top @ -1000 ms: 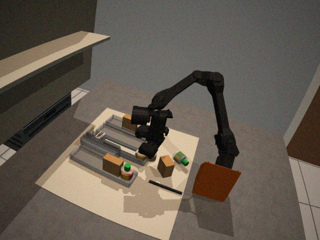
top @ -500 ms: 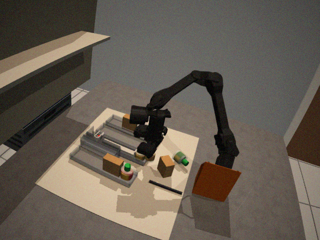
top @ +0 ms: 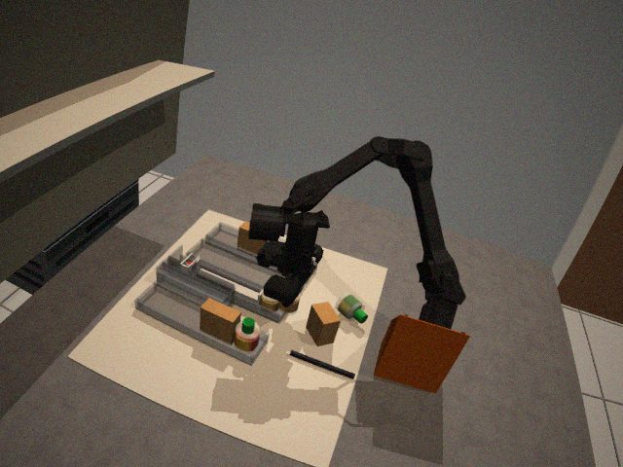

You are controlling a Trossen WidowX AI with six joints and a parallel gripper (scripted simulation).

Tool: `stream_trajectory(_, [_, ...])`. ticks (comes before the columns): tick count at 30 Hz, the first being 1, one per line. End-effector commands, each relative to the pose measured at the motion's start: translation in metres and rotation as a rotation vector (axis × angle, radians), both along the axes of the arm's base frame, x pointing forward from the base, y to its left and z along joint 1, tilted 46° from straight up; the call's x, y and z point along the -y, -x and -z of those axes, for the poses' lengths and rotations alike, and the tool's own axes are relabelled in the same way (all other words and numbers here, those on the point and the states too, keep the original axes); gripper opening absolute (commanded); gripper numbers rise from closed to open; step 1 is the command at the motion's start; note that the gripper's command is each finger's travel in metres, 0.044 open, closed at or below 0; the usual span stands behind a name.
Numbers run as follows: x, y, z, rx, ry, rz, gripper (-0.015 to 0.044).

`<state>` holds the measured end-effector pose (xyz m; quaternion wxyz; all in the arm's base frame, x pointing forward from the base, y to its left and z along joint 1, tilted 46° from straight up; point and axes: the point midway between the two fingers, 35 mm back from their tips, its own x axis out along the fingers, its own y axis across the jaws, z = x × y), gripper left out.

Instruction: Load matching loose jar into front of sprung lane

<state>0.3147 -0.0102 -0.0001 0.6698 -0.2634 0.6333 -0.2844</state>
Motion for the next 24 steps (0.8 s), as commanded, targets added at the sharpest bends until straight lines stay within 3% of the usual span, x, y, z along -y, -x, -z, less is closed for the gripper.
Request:
stream_trajectory(1, [0.0,-0.008,-0.002,0.02,0.002,-0.003,0.0])
stream_trajectory(24, [0.0,-0.019,-0.004,0.02,0.002,-0.003,0.0])
